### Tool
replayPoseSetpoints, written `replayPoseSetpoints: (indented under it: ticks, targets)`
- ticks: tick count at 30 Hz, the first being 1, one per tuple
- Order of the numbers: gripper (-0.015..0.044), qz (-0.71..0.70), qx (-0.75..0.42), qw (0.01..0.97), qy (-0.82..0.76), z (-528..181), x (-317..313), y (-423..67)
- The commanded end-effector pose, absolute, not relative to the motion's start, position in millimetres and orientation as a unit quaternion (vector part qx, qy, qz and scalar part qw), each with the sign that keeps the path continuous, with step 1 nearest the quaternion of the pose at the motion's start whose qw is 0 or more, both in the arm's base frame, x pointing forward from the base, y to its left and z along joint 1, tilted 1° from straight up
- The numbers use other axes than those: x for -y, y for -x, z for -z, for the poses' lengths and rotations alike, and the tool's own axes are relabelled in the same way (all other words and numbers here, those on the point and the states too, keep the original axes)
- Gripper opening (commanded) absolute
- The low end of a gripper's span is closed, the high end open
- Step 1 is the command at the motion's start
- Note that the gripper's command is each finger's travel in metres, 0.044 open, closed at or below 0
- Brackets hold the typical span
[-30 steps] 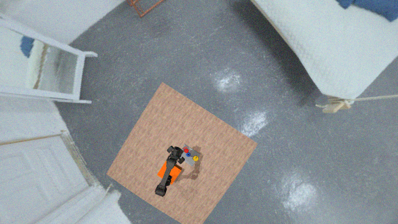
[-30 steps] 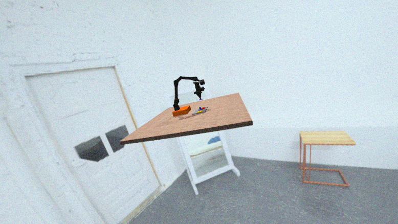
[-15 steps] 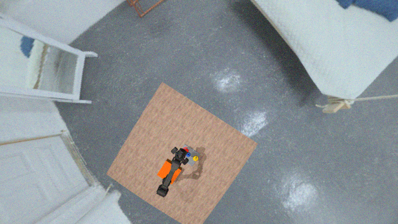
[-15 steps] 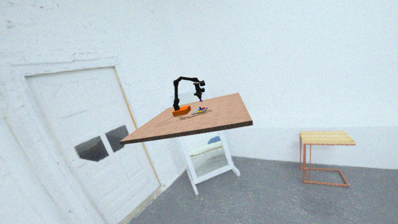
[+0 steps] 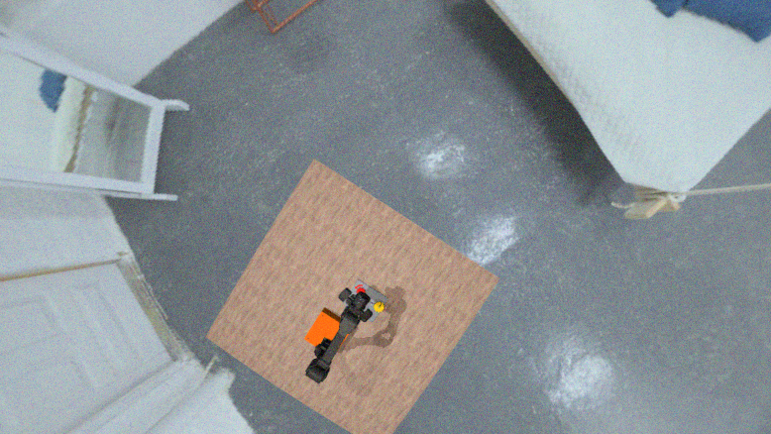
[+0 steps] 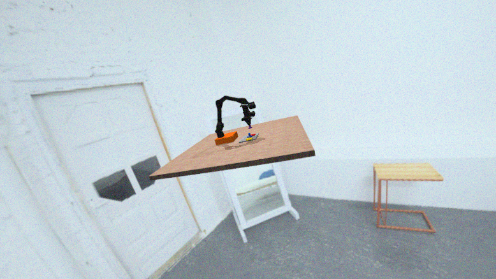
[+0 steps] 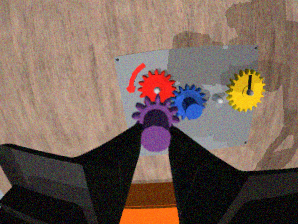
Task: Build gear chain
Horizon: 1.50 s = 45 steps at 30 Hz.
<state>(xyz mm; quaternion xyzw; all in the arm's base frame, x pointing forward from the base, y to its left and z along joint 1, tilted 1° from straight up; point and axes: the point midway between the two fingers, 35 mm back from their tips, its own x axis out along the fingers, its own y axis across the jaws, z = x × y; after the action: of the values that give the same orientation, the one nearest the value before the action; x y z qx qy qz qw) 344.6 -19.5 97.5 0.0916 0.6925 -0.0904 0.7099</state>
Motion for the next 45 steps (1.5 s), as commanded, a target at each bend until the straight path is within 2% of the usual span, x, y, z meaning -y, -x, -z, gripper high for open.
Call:
replayPoseSetpoints:
  ticks: [1, 31, 45]
  targets:
    - [0.0, 0.091, -0.695, 0.708, -0.088, -92, 31, -342]
    - [0.0, 0.087, -0.694, 0.71, -0.08, -68, 105, -326]
    - [0.0, 0.087, -0.694, 0.71, -0.08, -71, 107, -326]
